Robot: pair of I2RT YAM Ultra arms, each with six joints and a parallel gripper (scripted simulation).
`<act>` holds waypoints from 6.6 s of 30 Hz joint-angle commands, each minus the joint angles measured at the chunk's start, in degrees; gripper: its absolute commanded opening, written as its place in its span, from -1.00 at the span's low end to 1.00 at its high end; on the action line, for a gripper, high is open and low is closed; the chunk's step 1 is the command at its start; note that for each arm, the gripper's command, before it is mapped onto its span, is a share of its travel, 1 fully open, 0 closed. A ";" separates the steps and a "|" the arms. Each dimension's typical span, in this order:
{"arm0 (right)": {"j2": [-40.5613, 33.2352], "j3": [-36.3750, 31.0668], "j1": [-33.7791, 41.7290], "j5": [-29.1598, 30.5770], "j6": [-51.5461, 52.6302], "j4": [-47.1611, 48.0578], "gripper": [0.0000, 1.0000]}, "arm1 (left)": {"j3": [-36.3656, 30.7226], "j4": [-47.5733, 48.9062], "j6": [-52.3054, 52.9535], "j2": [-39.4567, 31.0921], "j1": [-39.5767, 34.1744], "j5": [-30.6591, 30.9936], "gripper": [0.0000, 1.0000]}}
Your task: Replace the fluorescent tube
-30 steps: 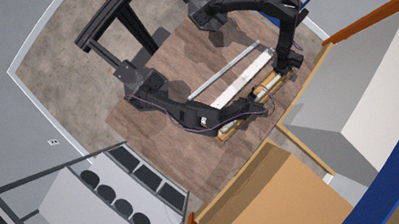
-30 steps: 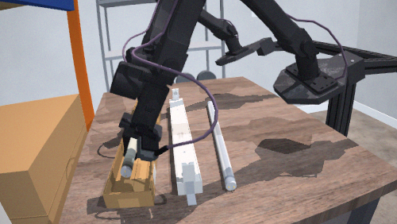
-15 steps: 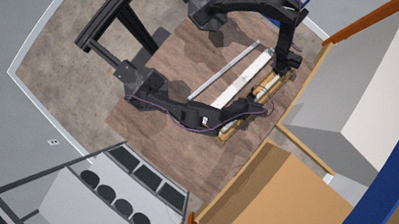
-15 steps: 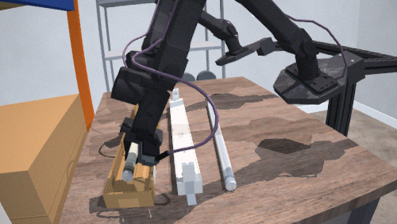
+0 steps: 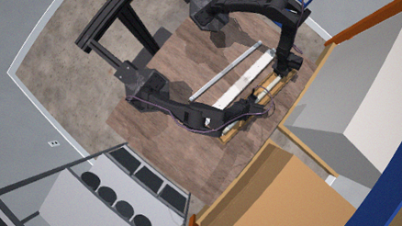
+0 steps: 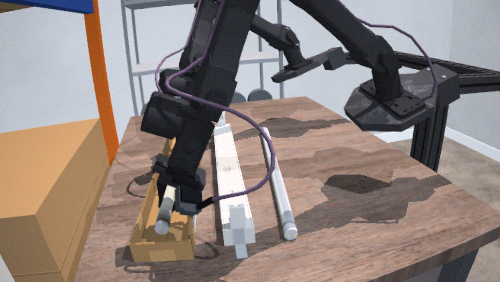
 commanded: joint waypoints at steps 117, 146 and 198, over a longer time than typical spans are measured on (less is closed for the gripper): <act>-6.33 -2.29 3.13 0.31 2.23 -0.45 -0.36 | -6.51 1.59 0.87 -6.05 0.61 0.48 -0.36; -7.69 -4.20 0.99 -0.20 3.57 0.98 -0.36 | -6.96 1.54 2.71 -7.72 -0.31 -0.01 -0.36; -73.24 -32.26 -34.87 -29.43 60.41 16.13 -0.36 | -16.15 -7.98 78.47 -58.37 -10.25 -3.18 -0.36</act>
